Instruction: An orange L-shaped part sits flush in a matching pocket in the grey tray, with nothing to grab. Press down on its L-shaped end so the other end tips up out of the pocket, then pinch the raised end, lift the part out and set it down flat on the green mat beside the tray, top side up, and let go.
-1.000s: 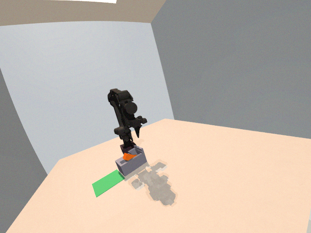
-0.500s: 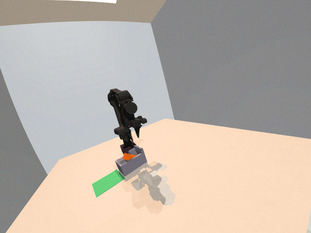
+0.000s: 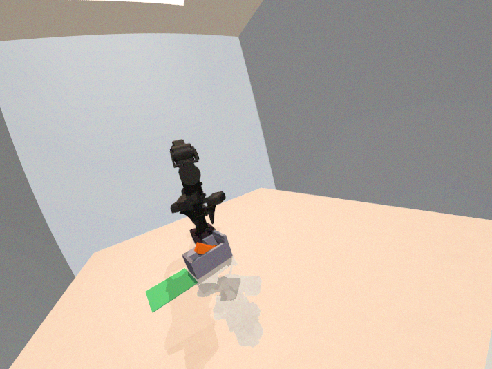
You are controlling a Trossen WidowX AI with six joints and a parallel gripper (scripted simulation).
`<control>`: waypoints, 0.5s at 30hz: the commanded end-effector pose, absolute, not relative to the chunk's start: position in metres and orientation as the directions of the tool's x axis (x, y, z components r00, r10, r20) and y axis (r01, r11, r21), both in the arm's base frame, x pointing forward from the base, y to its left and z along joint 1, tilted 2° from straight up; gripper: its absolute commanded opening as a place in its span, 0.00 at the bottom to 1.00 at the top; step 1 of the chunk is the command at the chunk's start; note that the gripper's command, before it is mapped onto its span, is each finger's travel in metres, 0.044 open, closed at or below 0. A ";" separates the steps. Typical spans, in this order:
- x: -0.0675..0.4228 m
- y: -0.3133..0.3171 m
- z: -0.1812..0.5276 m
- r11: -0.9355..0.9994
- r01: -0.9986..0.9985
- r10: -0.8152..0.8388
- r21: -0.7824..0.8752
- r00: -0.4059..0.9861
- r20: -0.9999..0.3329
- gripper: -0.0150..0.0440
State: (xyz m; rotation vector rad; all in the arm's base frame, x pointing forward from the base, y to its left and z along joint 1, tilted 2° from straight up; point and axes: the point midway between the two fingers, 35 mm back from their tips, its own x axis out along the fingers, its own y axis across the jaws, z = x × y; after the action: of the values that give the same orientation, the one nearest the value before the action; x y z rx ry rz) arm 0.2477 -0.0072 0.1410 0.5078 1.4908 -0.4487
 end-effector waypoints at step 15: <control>0.259 -0.040 0.120 0.265 0.964 0.028 0.026 0.019 -0.999 0.73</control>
State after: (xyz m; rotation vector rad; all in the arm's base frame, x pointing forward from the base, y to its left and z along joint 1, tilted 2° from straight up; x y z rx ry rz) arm 0.2604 -0.0395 0.1331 1.0298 1.3160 -0.9568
